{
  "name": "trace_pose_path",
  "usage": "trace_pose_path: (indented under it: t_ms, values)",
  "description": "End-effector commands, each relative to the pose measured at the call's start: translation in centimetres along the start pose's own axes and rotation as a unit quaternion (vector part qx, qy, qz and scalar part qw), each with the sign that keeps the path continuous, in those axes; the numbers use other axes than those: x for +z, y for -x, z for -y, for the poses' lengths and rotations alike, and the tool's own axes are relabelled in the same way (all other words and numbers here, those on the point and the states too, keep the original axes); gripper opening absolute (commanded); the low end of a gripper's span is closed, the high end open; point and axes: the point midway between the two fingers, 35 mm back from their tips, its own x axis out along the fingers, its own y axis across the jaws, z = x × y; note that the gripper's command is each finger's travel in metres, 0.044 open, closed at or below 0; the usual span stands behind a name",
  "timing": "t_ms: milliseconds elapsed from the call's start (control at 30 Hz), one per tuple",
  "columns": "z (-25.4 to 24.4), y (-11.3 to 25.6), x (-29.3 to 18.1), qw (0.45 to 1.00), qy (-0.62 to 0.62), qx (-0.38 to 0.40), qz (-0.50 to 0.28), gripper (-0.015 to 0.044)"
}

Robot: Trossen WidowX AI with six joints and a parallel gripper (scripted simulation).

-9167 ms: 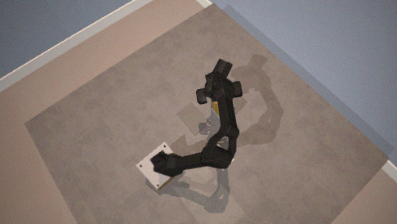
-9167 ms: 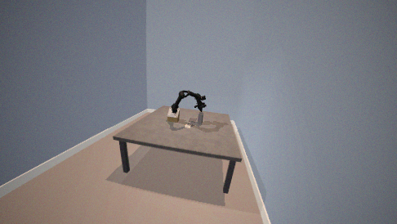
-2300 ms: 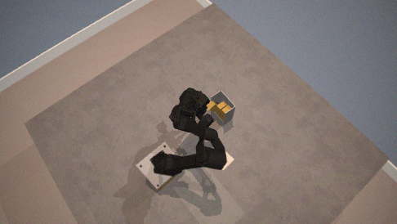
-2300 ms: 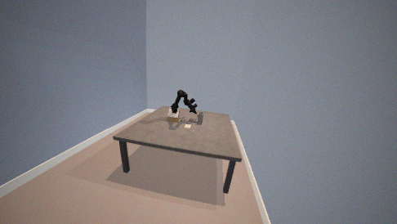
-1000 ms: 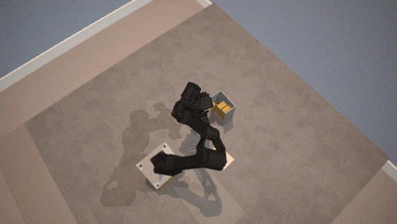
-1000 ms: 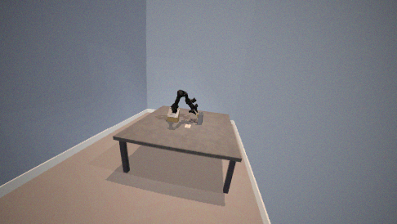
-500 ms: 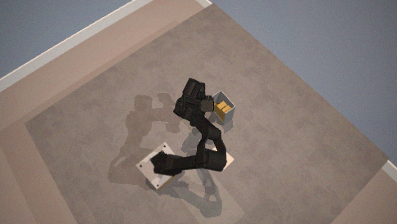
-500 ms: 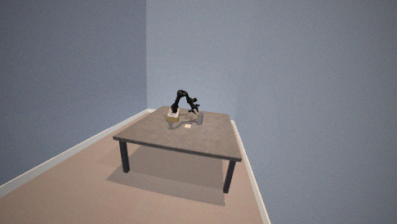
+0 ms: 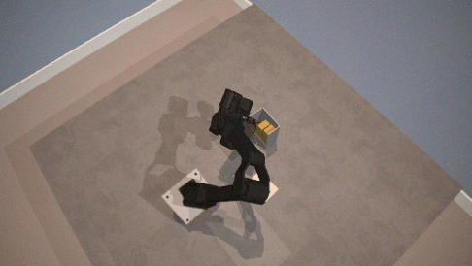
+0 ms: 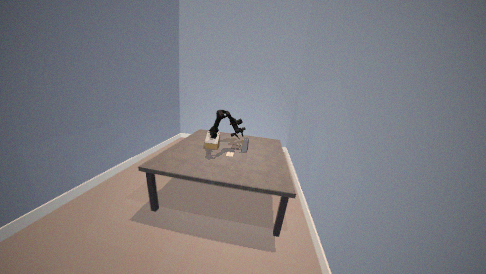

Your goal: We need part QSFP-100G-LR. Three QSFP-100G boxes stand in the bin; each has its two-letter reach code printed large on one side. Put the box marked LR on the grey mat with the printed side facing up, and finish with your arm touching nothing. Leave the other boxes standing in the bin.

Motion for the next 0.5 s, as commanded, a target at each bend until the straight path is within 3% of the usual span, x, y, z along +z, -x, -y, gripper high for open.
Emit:
trace_pose_path:
  t_ms: [0,467]
  values:
    - [-0.23,0.2,0.13,0.999,-0.048,-0.008,-0.005,0.0237]
    - [-0.49,0.93,0.91,0.977,-0.209,-0.04,-0.005,0.0237]
